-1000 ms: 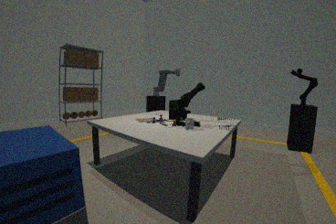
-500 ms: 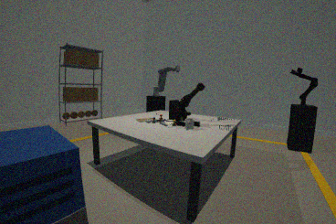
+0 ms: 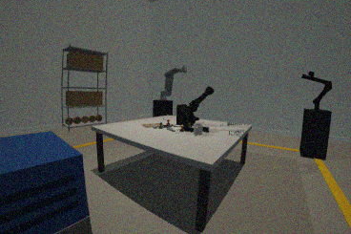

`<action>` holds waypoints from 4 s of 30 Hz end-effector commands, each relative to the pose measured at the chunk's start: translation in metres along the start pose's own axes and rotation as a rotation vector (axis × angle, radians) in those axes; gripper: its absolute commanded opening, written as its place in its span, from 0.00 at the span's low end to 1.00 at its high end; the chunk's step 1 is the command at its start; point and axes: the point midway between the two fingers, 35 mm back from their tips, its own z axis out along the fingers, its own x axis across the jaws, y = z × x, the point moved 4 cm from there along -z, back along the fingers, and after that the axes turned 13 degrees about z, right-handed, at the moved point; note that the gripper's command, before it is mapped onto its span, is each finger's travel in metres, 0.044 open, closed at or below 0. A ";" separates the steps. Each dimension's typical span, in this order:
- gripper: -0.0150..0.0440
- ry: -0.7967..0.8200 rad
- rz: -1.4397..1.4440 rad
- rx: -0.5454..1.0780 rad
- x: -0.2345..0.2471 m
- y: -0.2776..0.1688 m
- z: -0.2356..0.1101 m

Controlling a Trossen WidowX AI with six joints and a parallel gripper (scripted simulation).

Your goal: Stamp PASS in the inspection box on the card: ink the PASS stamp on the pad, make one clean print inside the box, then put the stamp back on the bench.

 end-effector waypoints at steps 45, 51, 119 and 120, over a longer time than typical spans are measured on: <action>0.25 -0.003 -0.001 0.000 -0.001 0.003 -0.016; 0.25 -0.003 -0.001 0.000 -0.001 0.003 -0.019; 0.25 0.004 -0.001 0.002 -0.002 0.003 -0.052; 0.25 0.004 -0.001 0.002 -0.002 0.003 -0.052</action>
